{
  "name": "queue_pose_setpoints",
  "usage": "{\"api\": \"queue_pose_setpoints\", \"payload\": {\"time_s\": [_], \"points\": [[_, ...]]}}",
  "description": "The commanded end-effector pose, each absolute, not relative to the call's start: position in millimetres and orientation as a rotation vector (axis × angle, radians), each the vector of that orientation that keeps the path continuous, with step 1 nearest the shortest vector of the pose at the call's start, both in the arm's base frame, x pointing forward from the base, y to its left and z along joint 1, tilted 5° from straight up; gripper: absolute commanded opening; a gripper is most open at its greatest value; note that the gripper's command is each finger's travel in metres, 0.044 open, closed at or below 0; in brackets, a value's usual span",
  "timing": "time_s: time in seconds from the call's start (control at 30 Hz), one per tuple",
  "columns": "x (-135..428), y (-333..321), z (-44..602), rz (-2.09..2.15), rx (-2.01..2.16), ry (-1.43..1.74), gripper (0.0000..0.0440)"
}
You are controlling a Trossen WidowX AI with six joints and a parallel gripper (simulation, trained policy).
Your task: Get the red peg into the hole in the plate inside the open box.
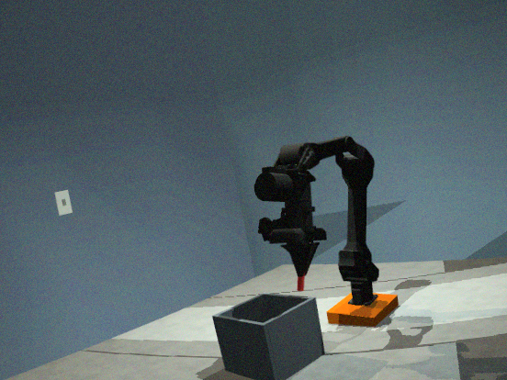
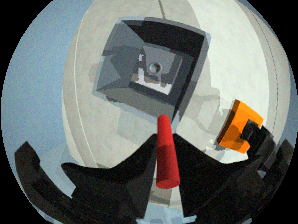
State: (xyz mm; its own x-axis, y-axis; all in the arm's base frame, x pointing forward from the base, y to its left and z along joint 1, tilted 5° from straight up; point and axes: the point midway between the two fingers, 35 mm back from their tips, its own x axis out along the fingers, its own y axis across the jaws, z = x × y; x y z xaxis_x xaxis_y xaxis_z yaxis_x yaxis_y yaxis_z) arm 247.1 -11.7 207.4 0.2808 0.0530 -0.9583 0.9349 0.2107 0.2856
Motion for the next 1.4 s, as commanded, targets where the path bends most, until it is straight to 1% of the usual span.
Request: {"api": "queue_pose_setpoints", "payload": {"time_s": [0.0,0.37,0.77,1.37], "points": [[253.2,-23.7,204.6,-0.853,1.18,1.111,0.0],[267.5,-47.8,192.0,-0.884,1.183,1.133,0.0],[282.1,-70.1,163.8,-0.907,1.18,1.173,0.0],[304.2,-75.2,120.3,-0.848,1.168,1.242,0.0]]}}
